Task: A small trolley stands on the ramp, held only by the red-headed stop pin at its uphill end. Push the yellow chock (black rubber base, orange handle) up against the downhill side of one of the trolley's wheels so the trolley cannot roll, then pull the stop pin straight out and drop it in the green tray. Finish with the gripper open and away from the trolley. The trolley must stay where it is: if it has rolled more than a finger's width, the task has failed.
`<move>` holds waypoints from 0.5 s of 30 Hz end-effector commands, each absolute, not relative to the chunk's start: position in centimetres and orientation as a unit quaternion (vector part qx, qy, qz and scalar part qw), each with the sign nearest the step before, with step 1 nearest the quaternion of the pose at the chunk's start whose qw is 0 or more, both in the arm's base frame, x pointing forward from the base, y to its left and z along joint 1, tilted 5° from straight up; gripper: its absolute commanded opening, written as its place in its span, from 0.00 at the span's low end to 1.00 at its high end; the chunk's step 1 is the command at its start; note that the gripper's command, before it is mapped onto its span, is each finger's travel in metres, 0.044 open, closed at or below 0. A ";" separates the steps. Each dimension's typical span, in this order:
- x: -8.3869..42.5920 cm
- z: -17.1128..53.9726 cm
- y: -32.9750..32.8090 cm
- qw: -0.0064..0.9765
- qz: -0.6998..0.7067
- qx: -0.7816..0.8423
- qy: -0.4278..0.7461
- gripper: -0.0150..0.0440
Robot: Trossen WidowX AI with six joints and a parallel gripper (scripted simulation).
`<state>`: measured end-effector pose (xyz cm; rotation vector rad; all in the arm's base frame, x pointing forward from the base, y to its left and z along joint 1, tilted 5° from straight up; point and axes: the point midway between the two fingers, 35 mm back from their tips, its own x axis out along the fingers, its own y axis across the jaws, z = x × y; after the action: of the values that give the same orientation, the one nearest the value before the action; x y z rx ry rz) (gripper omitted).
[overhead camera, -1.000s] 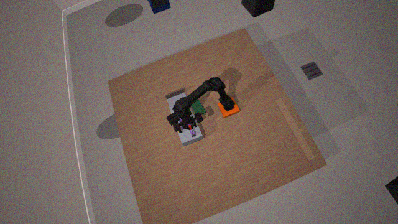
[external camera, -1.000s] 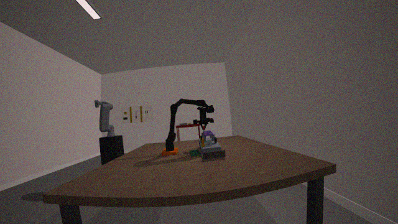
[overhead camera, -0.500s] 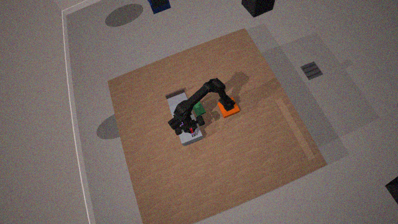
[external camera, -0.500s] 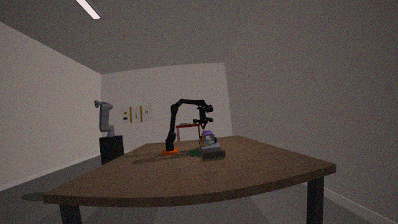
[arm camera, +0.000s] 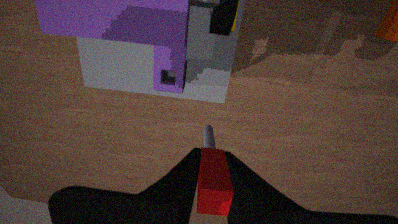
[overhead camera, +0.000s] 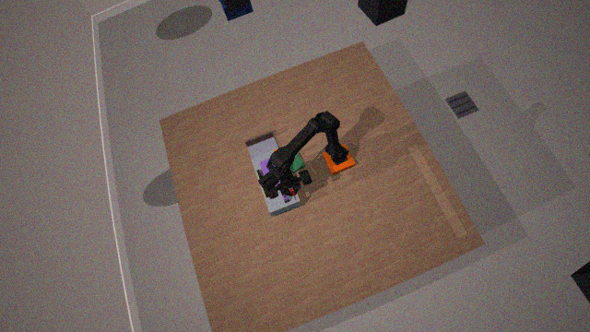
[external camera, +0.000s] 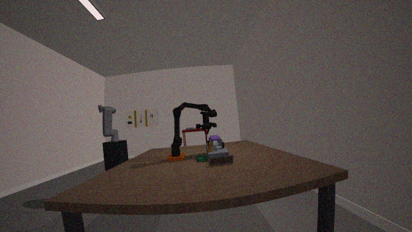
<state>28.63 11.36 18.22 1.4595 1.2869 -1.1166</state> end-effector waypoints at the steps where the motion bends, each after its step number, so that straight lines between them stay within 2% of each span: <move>1: 27.4 18.2 11.4 0.436 -0.447 0.589 0.513 0.25; 10: 24.1 18.1 11.8 0.435 -0.448 0.588 0.514 0.25; 15: 23.9 18.1 11.7 0.435 -0.448 0.588 0.514 0.25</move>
<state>24.09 11.87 18.08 1.4601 1.2890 -1.1141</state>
